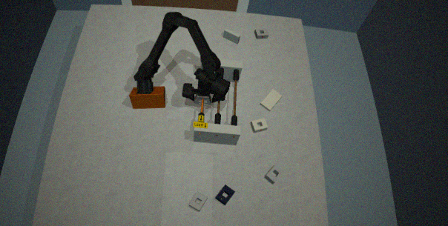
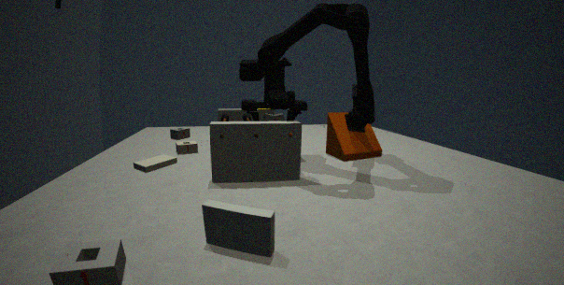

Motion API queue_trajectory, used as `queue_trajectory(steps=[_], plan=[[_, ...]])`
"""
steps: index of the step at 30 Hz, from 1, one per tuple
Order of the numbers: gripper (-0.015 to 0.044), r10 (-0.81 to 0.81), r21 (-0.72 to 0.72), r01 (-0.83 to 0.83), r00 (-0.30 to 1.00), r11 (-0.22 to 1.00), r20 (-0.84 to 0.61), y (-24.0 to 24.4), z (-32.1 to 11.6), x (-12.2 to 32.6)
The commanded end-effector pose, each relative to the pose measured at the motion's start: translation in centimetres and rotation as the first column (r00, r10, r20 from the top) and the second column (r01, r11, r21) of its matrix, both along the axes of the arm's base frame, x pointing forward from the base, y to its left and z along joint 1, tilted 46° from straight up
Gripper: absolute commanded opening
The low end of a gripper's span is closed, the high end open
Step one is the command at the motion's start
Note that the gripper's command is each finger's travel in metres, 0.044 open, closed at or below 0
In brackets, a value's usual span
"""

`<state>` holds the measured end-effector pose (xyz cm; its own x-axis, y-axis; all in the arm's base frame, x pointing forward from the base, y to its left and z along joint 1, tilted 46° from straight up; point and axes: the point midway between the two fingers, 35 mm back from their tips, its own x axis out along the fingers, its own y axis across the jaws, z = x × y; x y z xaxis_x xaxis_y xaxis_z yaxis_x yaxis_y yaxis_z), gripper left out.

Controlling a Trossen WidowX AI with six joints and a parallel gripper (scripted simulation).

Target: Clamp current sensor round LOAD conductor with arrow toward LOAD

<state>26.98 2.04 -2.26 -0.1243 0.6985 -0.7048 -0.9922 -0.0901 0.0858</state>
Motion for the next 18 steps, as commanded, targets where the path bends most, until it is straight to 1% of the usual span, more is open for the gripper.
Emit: queue_trajectory(steps=[1,15,18], plan=[[0.038,0.001,0.0,-0.001,1.0,1.0,0.001,0.0,0.02,0.02],[0.0287,0.001,0.0,-0.001,1.0,1.0,0.001,0.0,0.02,0.02],[0.0208,0.001,0.0,-0.001,1.0,1.0,0.001,0.0,0.02,0.02]])
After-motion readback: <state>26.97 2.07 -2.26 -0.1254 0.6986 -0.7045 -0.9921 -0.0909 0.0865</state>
